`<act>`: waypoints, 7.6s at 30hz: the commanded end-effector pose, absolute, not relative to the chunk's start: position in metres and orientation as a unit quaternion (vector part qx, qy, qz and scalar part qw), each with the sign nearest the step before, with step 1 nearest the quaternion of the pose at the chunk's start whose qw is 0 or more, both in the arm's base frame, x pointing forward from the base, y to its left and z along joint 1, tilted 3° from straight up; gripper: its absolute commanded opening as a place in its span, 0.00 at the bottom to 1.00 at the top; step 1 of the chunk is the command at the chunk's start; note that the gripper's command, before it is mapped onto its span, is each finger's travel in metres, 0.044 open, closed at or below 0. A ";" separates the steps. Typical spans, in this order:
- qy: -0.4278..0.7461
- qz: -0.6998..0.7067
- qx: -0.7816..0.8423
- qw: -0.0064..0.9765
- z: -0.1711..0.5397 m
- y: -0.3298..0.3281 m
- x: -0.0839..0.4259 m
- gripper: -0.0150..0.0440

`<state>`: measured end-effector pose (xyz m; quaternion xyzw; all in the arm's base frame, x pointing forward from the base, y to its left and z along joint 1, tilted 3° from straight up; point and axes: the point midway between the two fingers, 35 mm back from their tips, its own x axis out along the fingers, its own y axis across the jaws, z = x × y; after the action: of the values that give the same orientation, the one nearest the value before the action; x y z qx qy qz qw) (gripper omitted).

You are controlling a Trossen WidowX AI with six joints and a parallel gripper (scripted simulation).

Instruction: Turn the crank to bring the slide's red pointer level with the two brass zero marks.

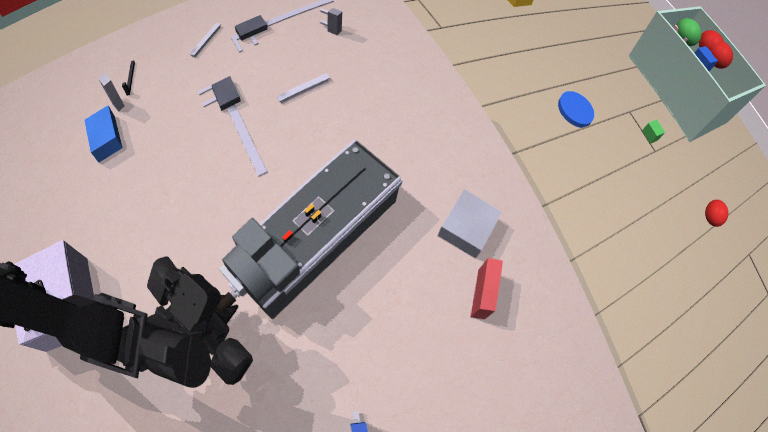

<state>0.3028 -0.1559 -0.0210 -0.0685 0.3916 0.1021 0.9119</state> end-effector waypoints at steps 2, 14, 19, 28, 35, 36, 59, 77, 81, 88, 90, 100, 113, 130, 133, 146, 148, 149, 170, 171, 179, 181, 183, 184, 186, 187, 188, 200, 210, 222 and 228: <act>0.392 0.101 -0.071 0.912 -0.021 -0.165 0.305 0.25; 0.392 0.100 -0.071 0.912 -0.011 -0.180 0.309 0.25; 0.392 0.100 -0.071 0.912 -0.005 -0.184 0.310 0.25; 0.392 0.100 -0.072 0.912 0.004 -0.187 0.311 0.25; 0.392 0.100 -0.072 0.912 0.008 -0.188 0.311 0.25; 0.392 0.100 -0.072 0.912 0.009 -0.188 0.311 0.25; 0.391 0.100 -0.071 0.912 0.038 -0.174 0.309 0.25; 0.392 0.101 -0.070 0.912 0.042 -0.151 0.304 0.25; 0.392 0.101 -0.070 0.912 0.041 -0.148 0.303 0.25; 0.392 0.101 -0.070 0.912 0.040 -0.144 0.302 0.25; 0.392 0.101 -0.070 0.912 0.039 -0.144 0.302 0.25; 0.392 0.101 -0.070 0.912 0.038 -0.142 0.301 0.25; 0.392 0.101 -0.070 0.912 0.037 -0.140 0.301 0.25; 0.392 0.101 -0.070 0.912 0.036 -0.139 0.300 0.25; 0.392 0.101 -0.070 0.912 0.036 -0.139 0.300 0.25; 0.392 0.101 -0.070 0.912 0.035 -0.138 0.300 0.25; 0.392 0.101 -0.070 0.912 0.035 -0.138 0.300 0.25; 0.392 0.101 -0.070 0.912 0.035 -0.138 0.300 0.25; 0.392 0.101 -0.070 0.912 0.034 -0.137 0.300 0.25; 0.392 0.101 -0.070 0.912 0.034 -0.137 0.300 0.25; 0.392 0.101 -0.070 0.912 0.034 -0.137 0.300 0.25; 0.392 0.101 -0.070 0.912 0.033 -0.137 0.300 0.25; 0.392 0.101 -0.070 0.912 0.033 -0.137 0.299 0.25; 0.392 0.101 -0.070 0.912 0.033 -0.137 0.299 0.25; 0.392 0.101 -0.070 0.912 0.033 -0.137 0.299 0.25; 0.392 0.101 -0.070 0.912 0.033 -0.137 0.299 0.25; 0.392 0.101 -0.070 0.912 0.033 -0.137 0.299 0.25; 0.392 0.101 -0.070 0.912 0.033 -0.136 0.299 0.25; 0.392 0.101 -0.070 0.912 0.032 -0.136 0.299 0.25; 0.392 0.101 -0.070 0.912 0.032 -0.136 0.299 0.25; 0.392 0.101 -0.070 0.912 0.031 -0.136 0.299 0.25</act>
<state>0.3011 -0.1436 0.0356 -0.0785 0.3892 0.0905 0.9133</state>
